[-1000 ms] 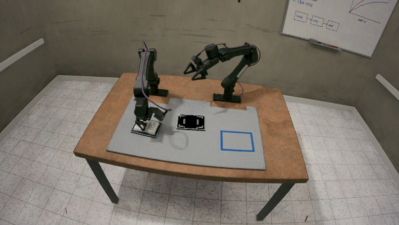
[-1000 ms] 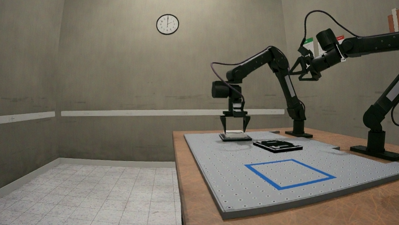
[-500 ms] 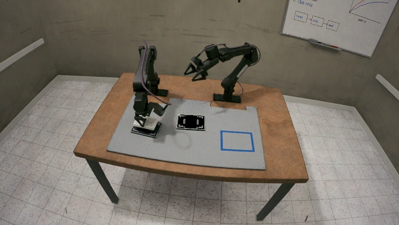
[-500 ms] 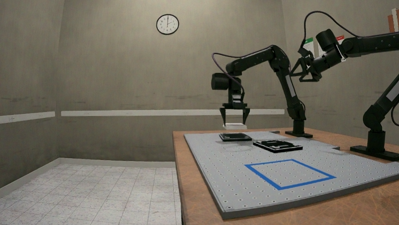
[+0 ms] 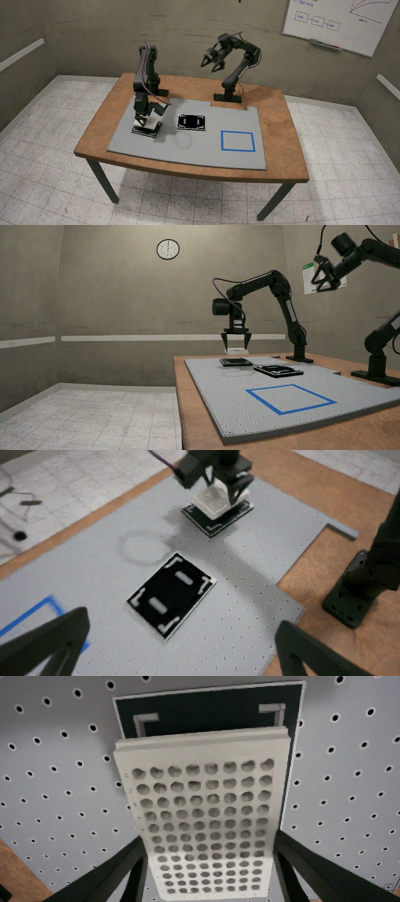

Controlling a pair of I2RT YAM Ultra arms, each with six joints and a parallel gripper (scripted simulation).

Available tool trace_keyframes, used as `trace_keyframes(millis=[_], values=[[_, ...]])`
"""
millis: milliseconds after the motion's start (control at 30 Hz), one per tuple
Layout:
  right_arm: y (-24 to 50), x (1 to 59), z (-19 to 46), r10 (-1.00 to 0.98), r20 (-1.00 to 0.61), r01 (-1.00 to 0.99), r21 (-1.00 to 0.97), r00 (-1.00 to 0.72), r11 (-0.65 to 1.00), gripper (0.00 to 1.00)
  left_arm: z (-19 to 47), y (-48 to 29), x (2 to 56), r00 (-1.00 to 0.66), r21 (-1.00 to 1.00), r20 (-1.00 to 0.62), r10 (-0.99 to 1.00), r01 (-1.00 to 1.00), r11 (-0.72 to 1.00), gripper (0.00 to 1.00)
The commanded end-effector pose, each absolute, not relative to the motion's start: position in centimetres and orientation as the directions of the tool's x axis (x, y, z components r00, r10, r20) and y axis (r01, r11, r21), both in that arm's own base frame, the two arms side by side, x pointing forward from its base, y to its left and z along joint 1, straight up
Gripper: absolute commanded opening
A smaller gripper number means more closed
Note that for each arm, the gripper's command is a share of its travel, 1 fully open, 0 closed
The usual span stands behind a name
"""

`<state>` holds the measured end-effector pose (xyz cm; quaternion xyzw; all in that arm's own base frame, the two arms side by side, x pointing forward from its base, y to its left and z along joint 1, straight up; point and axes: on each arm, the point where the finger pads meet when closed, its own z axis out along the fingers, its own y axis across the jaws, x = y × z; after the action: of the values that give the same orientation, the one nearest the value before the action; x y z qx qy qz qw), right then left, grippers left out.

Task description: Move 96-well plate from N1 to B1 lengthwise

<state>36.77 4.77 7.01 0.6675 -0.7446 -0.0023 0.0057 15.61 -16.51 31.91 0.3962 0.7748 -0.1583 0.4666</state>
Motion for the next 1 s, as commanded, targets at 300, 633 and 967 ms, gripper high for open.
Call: trace_keyframes(millis=[300,633,967], values=[[5.0,37.2,8.1,-0.995,-0.004,-0.995,-0.016,-0.103,0.103,0.79,34.5,-7.6,9.5,-0.389,0.115,-0.769,0.507,0.696,0.708,1.00],[7.5,36.5,8.2,-0.981,-0.011,-0.981,-0.027,-0.193,0.194,0.79,35.6,-7.1,9.4,-0.372,0.121,-0.801,0.470,0.668,0.735,1.00],[18.9,32.1,8.0,-0.980,0.006,-0.980,0.003,-0.199,0.199,0.79,35.6,-7.1,9.4,-0.372,0.121,-0.801,0.470,0.668,0.735,1.00]])
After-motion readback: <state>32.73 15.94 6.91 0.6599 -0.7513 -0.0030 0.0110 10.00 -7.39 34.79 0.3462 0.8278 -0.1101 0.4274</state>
